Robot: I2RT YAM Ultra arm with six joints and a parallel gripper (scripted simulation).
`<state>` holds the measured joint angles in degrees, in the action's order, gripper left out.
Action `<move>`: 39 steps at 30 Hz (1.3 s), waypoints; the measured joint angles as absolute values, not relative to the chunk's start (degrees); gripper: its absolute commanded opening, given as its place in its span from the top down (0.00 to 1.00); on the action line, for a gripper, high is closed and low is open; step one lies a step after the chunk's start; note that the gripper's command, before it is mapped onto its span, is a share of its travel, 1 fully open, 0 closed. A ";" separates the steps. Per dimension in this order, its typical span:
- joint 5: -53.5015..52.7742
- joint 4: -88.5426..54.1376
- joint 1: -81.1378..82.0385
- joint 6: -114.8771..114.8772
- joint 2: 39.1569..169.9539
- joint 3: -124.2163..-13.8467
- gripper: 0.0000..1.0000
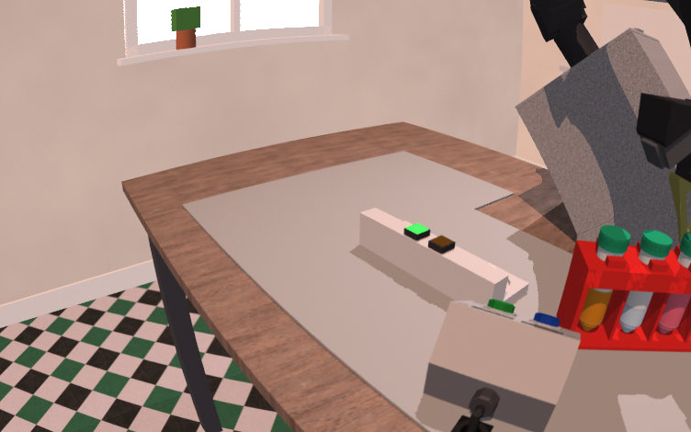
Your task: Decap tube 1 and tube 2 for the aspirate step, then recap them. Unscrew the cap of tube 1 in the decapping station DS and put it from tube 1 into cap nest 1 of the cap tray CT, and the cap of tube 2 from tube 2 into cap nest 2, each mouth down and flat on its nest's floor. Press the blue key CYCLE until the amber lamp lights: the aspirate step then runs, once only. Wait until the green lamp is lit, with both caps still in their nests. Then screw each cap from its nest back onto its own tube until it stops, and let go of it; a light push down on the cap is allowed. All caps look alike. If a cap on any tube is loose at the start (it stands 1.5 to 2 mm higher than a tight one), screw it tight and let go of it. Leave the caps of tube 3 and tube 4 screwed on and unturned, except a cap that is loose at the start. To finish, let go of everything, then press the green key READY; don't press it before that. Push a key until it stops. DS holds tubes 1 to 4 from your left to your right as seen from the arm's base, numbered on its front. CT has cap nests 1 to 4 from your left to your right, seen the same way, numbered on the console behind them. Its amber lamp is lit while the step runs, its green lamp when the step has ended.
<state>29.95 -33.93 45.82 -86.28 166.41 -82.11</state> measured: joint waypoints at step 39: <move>29.82 -33.93 45.84 -58.89 166.39 -82.13 0.51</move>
<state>29.82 -33.93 45.84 -58.89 166.39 -82.13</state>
